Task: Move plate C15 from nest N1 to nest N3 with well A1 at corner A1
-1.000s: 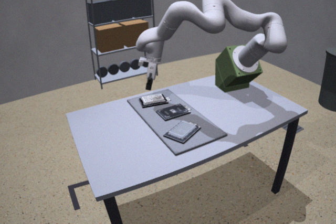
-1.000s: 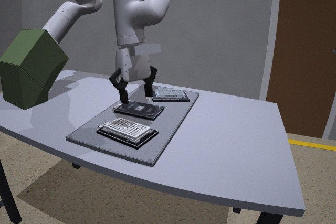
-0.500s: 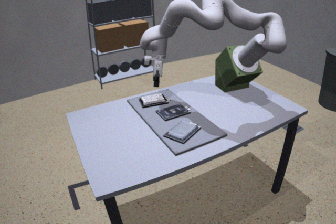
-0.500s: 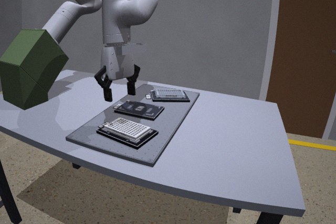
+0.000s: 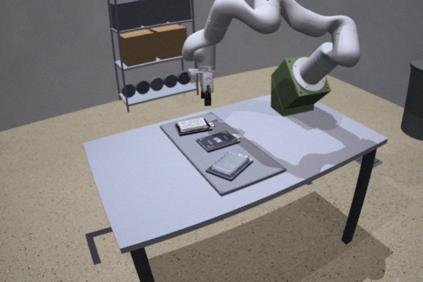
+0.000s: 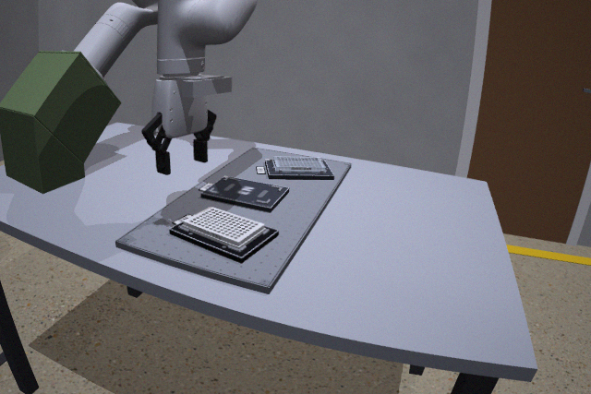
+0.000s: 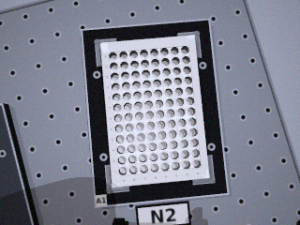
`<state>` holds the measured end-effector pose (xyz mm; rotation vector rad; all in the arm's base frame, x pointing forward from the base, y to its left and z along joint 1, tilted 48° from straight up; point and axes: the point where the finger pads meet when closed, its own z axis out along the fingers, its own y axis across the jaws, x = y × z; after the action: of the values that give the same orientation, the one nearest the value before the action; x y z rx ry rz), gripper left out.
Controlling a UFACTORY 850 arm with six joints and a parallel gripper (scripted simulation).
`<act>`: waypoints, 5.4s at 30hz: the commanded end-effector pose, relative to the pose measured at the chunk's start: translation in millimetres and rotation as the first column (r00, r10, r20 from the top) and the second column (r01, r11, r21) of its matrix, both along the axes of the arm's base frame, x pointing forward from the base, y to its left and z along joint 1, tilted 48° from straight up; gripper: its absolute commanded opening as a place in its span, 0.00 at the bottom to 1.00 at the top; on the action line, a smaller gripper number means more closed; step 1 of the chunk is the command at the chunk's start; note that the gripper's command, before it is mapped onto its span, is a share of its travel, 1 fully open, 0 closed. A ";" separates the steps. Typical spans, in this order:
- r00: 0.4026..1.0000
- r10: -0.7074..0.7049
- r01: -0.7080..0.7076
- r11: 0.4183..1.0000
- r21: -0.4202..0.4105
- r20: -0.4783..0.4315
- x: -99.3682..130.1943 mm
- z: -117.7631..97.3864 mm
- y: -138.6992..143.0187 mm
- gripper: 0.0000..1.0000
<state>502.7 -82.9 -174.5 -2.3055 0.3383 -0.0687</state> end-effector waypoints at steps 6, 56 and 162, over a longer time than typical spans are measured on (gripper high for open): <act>0.994 0.104 -0.105 0.994 0.013 0.032 -40.3 -4.3 -2.6 1.00; 0.990 0.126 -0.127 0.992 0.007 0.056 -51.2 -1.7 0.5 1.00; 0.748 0.504 -0.473 0.861 -0.186 0.431 -19.4 231.7 210.7 1.00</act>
<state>482.8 128.2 56.9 -2.2757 -0.5333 -0.3683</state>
